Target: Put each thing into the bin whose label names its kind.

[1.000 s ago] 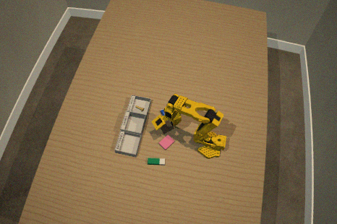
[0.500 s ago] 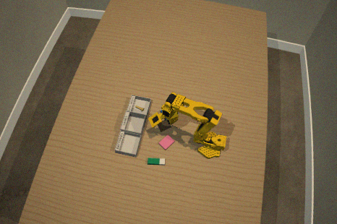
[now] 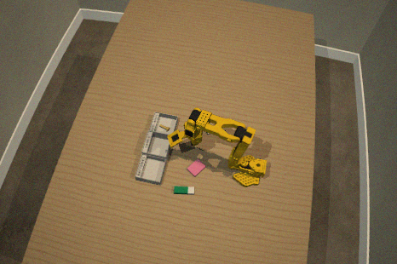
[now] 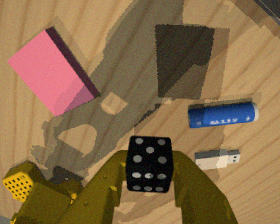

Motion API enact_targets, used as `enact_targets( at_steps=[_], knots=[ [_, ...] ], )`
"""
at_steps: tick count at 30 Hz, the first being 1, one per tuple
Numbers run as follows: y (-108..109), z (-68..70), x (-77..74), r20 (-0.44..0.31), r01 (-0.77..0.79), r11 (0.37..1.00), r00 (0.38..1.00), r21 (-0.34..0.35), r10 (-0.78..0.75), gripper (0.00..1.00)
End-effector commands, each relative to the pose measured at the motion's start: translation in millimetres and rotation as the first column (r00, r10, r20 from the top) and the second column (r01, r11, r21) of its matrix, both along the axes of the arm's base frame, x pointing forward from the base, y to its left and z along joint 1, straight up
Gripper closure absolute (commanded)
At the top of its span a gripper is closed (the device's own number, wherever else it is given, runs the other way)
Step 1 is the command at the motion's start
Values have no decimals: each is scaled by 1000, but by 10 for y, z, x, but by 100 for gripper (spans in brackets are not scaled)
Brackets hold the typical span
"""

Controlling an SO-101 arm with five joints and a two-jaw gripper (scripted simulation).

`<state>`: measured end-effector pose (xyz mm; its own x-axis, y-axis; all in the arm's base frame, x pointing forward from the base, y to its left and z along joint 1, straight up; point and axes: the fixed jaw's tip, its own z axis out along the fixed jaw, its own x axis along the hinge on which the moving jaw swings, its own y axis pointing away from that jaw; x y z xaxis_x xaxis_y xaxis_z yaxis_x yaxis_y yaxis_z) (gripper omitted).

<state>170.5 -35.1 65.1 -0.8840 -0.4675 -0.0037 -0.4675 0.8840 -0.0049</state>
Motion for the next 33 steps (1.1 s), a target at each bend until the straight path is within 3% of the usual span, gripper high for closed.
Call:
enact_targets(
  at_steps=[1,11,33],
  knots=[
    [13,72,70,39,2,1000,999,-7,-2,100],
    [18,86,104,45,18,1000,999,-7,-17,100],
    [96,213,439,104,180,984,978,6,-179,100]
  ],
)
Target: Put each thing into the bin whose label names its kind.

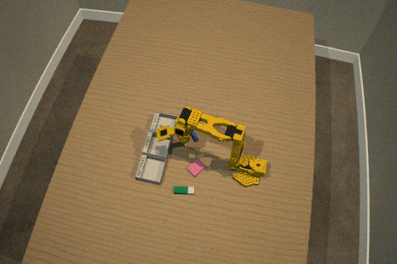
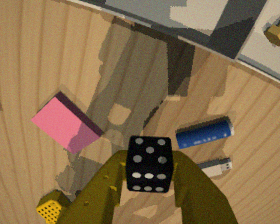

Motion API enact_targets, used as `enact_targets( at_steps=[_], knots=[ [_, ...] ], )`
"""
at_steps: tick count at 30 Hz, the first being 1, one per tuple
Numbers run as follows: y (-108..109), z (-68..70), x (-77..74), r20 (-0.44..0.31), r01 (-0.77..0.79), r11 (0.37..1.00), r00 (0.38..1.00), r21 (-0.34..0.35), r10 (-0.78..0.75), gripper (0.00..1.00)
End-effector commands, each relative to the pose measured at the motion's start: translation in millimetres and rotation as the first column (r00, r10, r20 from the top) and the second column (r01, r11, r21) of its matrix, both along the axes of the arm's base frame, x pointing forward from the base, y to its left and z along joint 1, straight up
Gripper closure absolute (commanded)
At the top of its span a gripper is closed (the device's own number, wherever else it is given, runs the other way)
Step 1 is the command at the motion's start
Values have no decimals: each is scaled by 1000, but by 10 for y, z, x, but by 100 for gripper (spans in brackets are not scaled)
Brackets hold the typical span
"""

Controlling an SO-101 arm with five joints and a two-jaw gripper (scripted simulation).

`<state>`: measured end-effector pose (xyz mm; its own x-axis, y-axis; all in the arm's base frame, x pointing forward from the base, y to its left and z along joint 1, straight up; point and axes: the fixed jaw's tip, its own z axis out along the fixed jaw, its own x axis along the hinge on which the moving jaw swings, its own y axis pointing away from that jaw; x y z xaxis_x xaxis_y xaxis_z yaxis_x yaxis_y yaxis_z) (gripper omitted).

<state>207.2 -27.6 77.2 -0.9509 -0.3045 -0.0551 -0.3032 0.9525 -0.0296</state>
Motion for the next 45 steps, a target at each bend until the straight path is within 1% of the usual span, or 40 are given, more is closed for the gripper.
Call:
enact_targets(
  at_steps=[1,8,12,20,22,27,31,45],
  knots=[
    [22,93,73,47,5,1000,999,-4,-5,100],
    [23,93,77,48,7,1000,999,-4,-7,100],
    [28,94,108,55,21,1000,998,-3,-21,100],
    [58,98,264,90,95,995,991,7,-95,100],
    [58,98,264,90,95,995,991,7,-95,100],
    [84,97,371,114,145,989,983,18,-147,100],
    [98,96,425,127,172,985,977,25,-174,100],
    [108,98,471,136,191,981,972,31,-194,100]
  ],
)
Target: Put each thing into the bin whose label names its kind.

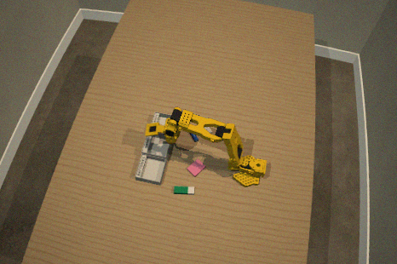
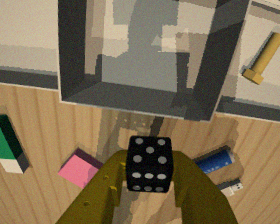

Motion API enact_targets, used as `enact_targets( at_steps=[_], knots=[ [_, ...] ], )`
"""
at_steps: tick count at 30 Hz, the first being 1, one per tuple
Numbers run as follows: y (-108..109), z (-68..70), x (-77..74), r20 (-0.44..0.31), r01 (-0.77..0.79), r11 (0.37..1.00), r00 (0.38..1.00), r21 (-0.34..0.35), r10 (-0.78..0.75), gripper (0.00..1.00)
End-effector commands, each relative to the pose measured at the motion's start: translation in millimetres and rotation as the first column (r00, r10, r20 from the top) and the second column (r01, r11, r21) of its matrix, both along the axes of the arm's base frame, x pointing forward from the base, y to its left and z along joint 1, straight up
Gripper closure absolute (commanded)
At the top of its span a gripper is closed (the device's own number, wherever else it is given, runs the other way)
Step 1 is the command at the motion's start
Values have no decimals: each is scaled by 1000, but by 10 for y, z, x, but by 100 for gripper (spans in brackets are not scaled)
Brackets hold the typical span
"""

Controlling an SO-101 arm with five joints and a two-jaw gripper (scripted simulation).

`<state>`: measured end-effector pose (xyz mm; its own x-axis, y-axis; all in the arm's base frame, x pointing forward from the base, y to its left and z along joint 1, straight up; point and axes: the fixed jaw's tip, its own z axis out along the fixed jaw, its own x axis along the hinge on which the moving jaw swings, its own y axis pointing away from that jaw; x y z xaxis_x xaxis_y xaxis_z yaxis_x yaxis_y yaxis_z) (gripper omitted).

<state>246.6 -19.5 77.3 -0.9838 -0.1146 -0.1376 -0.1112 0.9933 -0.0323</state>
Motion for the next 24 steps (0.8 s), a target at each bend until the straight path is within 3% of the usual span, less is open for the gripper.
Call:
enact_targets(
  at_steps=[1,17,24],
  knots=[
    [29,98,89,59,6,1000,998,-1,-6,100],
    [87,104,371,120,132,991,984,35,-135,100],
    [102,99,422,131,158,986,978,45,-163,100]
  ],
)
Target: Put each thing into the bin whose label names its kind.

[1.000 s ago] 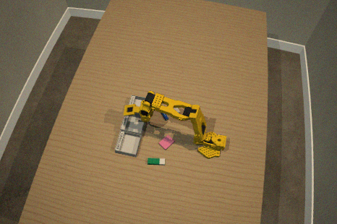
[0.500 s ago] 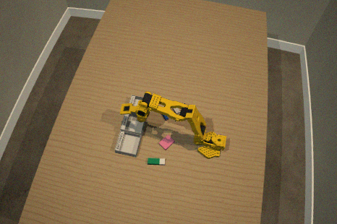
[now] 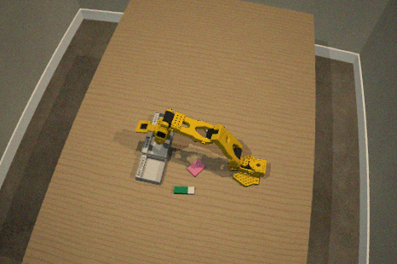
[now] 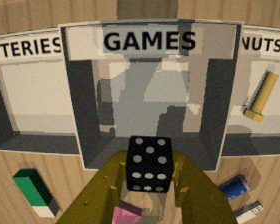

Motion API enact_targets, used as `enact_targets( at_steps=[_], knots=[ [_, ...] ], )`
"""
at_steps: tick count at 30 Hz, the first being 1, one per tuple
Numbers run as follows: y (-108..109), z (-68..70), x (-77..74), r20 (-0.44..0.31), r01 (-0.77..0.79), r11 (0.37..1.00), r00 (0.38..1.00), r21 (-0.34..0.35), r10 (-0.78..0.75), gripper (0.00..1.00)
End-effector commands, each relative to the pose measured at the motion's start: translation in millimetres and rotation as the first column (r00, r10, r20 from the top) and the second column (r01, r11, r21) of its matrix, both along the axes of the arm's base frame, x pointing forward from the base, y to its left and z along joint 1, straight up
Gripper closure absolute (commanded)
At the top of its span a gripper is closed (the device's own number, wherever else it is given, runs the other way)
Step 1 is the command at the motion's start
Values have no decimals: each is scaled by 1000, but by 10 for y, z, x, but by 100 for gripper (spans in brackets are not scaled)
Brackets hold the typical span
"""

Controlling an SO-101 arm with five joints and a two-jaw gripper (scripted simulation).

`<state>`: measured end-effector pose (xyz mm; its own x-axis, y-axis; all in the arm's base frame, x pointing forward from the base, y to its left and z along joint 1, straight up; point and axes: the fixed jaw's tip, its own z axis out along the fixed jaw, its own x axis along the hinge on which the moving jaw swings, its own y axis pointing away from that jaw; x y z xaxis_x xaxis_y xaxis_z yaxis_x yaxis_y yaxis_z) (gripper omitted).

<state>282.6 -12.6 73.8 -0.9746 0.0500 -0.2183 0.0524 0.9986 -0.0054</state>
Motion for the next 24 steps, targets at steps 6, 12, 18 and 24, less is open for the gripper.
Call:
enact_targets(
  at_steps=[6,12,18,24],
  knots=[
    [33,134,64,54,0,1000,999,1,0,100],
    [33,134,64,54,0,1000,999,1,0,100],
    [33,134,64,54,0,1000,999,1,0,100],
    [31,236,109,106,13,1000,994,2,-14,100]
  ],
)
